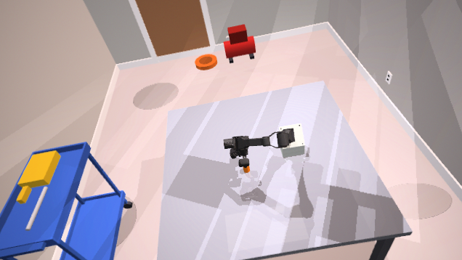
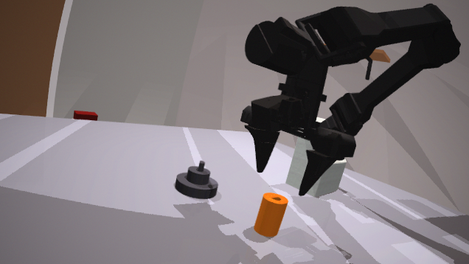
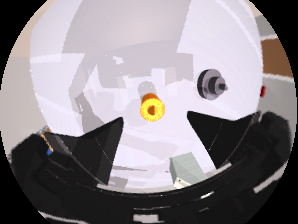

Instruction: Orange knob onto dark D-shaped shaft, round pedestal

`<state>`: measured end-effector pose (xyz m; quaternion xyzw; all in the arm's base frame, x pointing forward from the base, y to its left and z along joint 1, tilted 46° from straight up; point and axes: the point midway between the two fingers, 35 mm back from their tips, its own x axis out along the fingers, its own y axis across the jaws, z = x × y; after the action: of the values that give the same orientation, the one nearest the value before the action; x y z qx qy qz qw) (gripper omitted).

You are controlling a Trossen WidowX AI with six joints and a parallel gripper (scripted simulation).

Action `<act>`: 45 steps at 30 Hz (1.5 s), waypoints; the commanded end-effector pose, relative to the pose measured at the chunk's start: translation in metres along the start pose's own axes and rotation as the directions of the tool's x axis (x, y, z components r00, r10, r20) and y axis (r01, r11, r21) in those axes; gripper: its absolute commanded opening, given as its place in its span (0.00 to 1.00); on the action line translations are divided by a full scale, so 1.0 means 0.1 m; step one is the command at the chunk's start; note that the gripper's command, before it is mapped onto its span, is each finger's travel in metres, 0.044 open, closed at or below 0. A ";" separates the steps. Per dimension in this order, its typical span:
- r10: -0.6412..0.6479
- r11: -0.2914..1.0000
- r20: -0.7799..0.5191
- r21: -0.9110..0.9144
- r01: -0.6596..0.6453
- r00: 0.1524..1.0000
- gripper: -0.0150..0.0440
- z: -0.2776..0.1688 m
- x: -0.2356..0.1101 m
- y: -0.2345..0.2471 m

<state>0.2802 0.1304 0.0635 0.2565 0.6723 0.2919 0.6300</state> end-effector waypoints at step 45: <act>0.008 1.000 -0.005 0.004 -0.008 1.000 1.00 -0.01 0.76 0.03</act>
<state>0.2747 0.1840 0.0161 0.2600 0.6719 0.2961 0.6271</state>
